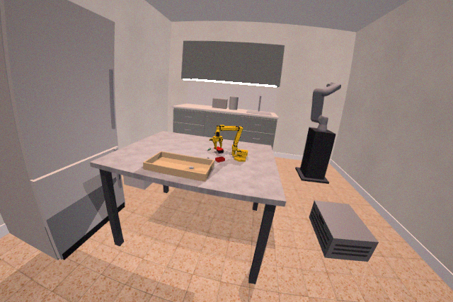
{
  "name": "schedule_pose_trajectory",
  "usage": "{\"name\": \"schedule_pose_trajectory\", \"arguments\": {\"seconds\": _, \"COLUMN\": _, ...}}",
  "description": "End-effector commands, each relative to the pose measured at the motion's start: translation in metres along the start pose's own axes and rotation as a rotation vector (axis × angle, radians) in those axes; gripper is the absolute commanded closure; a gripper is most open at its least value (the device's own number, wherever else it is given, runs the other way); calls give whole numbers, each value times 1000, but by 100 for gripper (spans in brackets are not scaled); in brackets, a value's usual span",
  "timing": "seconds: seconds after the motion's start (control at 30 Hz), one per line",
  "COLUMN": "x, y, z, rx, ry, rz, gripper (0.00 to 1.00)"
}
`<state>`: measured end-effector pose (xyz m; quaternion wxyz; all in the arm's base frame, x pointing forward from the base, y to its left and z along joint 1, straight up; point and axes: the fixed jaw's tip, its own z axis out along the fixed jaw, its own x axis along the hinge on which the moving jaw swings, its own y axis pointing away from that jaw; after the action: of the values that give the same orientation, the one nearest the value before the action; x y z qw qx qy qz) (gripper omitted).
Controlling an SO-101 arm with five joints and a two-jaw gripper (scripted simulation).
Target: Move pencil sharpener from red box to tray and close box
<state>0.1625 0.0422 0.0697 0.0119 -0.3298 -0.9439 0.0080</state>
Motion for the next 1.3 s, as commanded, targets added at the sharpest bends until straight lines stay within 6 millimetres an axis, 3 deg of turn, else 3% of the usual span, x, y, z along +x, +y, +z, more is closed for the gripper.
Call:
{"name": "schedule_pose_trajectory", "arguments": {"seconds": 0.0, "x": -3, "y": 2, "z": -6, "rx": -23, "ry": -17, "rz": 12, "gripper": 76}}
{"name": "schedule_pose_trajectory", "arguments": {"seconds": 1.27, "x": -2, "y": 0, "z": 0, "rx": -23, "ry": -17, "rz": 12, "gripper": 76}}
